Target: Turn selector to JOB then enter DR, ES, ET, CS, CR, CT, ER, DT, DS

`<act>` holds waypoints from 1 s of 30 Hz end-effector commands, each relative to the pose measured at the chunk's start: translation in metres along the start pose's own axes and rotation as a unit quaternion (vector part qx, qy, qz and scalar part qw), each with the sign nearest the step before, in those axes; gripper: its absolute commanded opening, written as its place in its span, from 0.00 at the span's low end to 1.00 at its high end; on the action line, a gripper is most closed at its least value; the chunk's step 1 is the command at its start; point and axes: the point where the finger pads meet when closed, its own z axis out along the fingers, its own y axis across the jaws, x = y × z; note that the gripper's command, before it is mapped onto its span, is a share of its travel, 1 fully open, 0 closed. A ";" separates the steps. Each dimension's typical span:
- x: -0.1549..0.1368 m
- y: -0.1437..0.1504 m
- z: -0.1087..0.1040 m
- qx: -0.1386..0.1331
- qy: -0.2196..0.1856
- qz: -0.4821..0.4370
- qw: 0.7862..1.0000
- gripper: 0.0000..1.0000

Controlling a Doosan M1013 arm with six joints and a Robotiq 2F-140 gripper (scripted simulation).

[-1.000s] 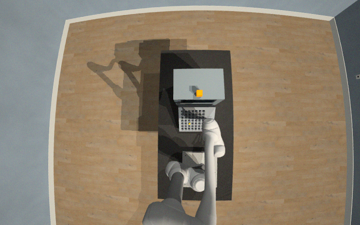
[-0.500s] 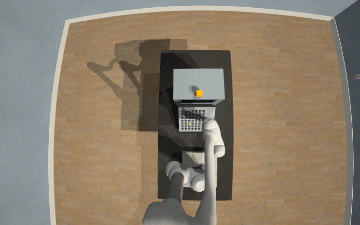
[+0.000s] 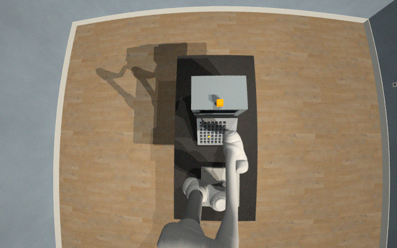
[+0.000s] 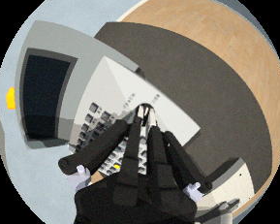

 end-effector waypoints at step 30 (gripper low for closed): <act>0.000 0.000 0.000 0.000 0.000 0.214 0.977 0.00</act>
